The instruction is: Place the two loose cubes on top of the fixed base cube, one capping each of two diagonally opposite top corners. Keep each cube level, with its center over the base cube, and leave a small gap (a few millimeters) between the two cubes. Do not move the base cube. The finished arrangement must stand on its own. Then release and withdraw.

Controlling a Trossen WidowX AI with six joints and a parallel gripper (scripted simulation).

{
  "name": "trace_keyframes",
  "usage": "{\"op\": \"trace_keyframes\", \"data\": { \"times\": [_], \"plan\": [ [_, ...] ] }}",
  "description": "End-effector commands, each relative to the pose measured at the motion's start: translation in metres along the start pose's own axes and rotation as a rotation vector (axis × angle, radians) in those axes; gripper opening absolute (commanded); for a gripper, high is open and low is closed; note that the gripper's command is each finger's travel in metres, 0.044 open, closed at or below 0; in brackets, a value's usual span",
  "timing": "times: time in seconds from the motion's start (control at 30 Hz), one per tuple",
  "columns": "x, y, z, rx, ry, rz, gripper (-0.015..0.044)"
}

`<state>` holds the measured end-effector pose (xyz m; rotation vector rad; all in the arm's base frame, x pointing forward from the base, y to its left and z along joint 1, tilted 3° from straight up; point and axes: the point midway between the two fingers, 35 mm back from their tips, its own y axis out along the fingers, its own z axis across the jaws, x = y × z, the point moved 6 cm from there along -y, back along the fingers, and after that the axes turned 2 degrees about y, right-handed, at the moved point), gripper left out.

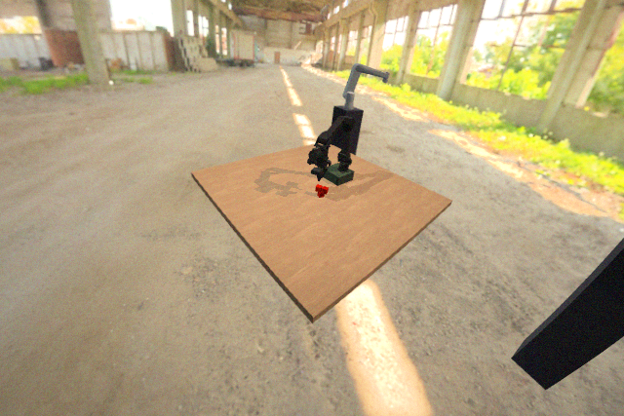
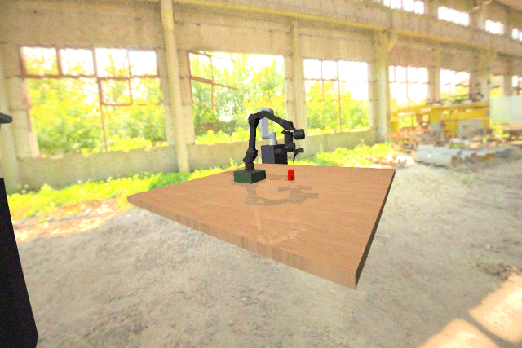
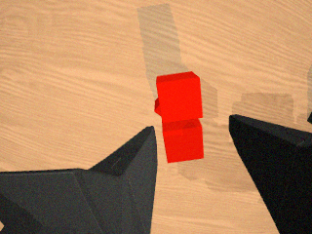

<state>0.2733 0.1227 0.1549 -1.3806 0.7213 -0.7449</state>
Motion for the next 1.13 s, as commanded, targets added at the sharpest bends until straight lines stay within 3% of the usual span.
{"op": "trace_keyframes", "data": {
  "times": [0.0, 0.03, 0.3, 0.67, 1.0, 1.1],
  "plan": [
    [0.000, -0.004, 0.001, 0.006, -0.004, -0.001, 0.0205],
    [0.000, -0.004, 0.001, 0.006, -0.004, -0.001, 0.0205],
    [0.000, -0.011, 0.000, 0.001, 0.000, 0.000, 0.0400],
    [-0.003, -0.012, 0.000, -0.004, 0.001, 0.001, 0.0400],
    [-0.133, -0.015, 0.005, -0.004, 0.001, 0.013, 0.0400],
    [-0.143, -0.015, 0.003, -0.004, 0.001, 0.014, 0.0400]
  ]
}}
